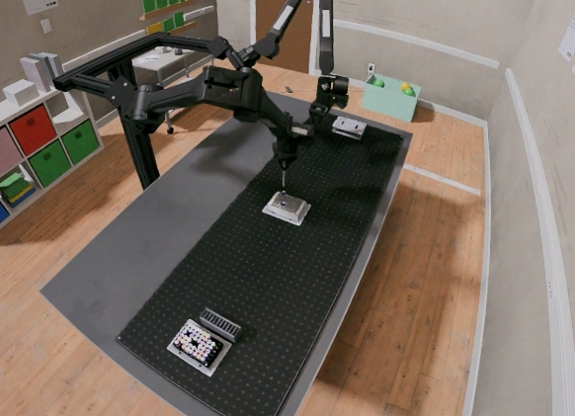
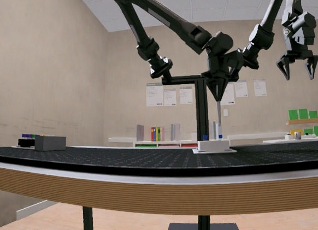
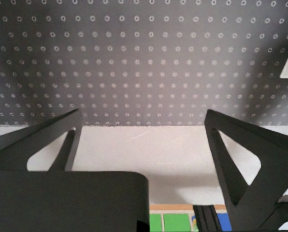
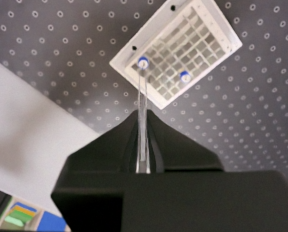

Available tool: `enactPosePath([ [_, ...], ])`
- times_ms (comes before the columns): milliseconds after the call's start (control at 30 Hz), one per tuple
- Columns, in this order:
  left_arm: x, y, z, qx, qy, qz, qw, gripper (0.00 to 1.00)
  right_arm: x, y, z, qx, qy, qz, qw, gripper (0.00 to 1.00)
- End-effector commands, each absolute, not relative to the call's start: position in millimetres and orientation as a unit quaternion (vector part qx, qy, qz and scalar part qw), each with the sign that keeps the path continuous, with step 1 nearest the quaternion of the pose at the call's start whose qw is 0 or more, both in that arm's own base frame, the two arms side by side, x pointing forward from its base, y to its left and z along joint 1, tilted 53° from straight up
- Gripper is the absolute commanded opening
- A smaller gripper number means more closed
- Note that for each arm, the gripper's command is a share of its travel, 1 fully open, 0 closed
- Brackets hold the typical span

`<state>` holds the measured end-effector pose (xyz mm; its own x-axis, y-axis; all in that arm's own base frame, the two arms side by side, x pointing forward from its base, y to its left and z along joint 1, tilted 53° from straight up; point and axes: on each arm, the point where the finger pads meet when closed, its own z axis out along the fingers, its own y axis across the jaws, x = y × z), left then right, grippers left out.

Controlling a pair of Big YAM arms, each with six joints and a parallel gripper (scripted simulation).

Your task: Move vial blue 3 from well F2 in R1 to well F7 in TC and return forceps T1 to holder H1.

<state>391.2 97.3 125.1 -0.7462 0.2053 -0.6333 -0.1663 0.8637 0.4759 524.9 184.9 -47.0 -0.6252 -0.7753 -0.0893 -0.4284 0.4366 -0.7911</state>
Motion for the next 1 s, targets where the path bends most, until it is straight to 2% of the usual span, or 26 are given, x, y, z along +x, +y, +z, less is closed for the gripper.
enactPosePath([
  [0, 393, 97, 129, 0.013, 0.894, 0.262, 0.362, 1.0, 529, 187, -44, -0.366, 0.817, -0.381, 0.23, 0.07],
  [967, 393, 97, 129, 0.013, 0.894, 0.262, 0.362, 1.0, 532, 174, -55, -0.367, 0.818, -0.384, 0.223, 0.07],
])
